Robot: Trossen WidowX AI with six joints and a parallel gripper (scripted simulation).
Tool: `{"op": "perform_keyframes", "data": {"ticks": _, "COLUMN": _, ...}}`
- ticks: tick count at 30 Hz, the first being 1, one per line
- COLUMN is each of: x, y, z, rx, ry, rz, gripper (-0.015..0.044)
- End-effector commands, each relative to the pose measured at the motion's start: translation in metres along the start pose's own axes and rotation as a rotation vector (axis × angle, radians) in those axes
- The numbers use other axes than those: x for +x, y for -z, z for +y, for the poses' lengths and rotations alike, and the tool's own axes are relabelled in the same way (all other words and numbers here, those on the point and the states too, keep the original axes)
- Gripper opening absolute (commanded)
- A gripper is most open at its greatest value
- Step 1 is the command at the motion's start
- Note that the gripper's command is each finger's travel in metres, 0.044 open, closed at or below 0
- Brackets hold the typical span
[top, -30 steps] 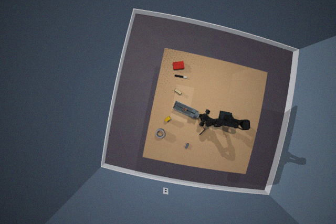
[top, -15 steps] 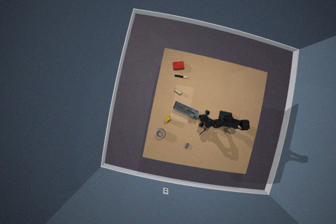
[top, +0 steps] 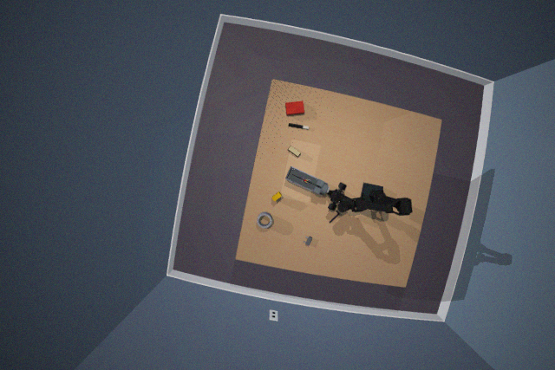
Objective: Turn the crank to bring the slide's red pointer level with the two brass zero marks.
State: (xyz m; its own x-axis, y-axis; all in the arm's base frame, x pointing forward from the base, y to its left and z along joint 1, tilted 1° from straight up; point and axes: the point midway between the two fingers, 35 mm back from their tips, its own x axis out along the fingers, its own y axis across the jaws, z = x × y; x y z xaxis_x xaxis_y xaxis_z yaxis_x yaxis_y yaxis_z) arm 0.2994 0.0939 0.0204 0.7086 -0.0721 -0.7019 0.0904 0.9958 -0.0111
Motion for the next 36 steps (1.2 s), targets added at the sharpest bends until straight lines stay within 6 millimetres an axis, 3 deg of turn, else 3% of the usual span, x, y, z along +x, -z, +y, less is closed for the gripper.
{"op": "perform_keyframes", "data": {"ticks": 1, "x": -0.002, "y": -0.0016, "z": 0.0089, "rx": -0.003, "ry": -0.027, "rz": -0.001, "gripper": 0.0}}
{"op": "perform_keyframes", "data": {"ticks": 36, "x": -0.0097, "y": -0.0086, "z": 0.0187, "rx": -0.003, "ry": -0.027, "rz": -0.001, "gripper": 0.0}}
